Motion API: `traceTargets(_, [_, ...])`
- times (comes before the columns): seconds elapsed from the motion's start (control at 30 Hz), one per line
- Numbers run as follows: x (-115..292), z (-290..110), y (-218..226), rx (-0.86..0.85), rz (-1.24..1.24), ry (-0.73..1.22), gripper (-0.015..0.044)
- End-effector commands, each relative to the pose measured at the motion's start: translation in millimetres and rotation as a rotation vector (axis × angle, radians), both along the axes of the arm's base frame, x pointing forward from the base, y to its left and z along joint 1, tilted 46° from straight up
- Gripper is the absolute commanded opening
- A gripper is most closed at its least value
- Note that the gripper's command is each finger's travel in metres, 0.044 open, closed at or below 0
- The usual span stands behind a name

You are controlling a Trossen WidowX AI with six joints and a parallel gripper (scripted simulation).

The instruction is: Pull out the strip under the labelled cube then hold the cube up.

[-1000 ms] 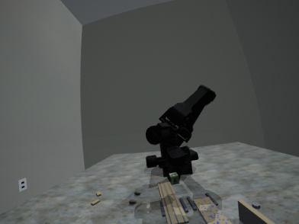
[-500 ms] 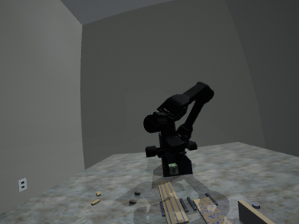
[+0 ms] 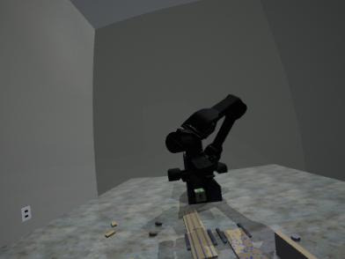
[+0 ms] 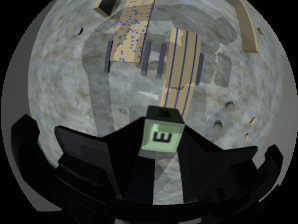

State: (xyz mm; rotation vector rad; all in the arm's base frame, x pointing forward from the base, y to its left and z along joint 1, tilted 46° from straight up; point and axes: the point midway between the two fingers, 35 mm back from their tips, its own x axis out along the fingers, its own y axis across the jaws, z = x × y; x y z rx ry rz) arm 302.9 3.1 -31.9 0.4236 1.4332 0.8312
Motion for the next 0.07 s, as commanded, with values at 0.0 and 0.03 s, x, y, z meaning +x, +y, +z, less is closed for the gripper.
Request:
traceTargets(0.0, [-0.3,0.0,-0.8,-0.005,0.006,-0.003,0.0000])
traceTargets(0.03, [-0.3,0.0,-0.8,-0.005,0.006,-0.003,0.0000])
